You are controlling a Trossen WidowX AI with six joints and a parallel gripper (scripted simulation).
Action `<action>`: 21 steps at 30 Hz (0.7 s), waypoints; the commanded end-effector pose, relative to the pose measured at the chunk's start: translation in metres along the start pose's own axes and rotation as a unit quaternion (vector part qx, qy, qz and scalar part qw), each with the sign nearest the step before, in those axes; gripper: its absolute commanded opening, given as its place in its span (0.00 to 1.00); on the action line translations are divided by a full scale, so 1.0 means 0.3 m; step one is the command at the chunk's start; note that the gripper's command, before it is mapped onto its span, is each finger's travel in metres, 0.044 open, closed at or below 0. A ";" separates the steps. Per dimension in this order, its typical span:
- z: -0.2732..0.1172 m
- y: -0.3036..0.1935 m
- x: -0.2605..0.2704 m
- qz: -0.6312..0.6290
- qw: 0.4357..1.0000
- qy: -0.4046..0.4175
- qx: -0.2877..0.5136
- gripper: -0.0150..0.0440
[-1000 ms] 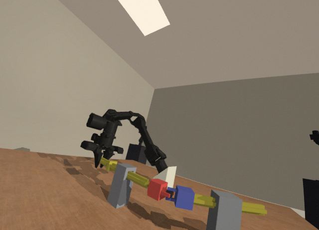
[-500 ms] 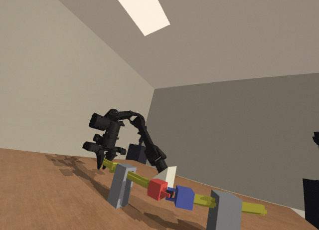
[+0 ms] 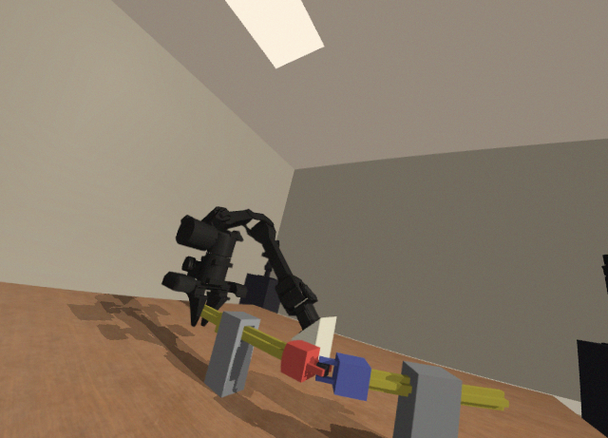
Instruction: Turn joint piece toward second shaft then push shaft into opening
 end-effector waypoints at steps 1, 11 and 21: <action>0.002 -0.026 -0.005 0.000 1.000 0.000 -0.001 0.25; 0.000 -0.023 -0.004 0.000 1.000 0.000 -0.001 0.25; 0.000 -0.023 -0.004 0.000 1.000 0.000 -0.001 0.37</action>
Point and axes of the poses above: the point midway between the two fingers, 35 mm back from their tips, its own z axis out along the fingers, its own x axis across the jaws, y = z × x, the point moved 2 cm from there along -z, back along the fingers, and after that the axes turned 10 degrees about z, right-handed, at the moved point
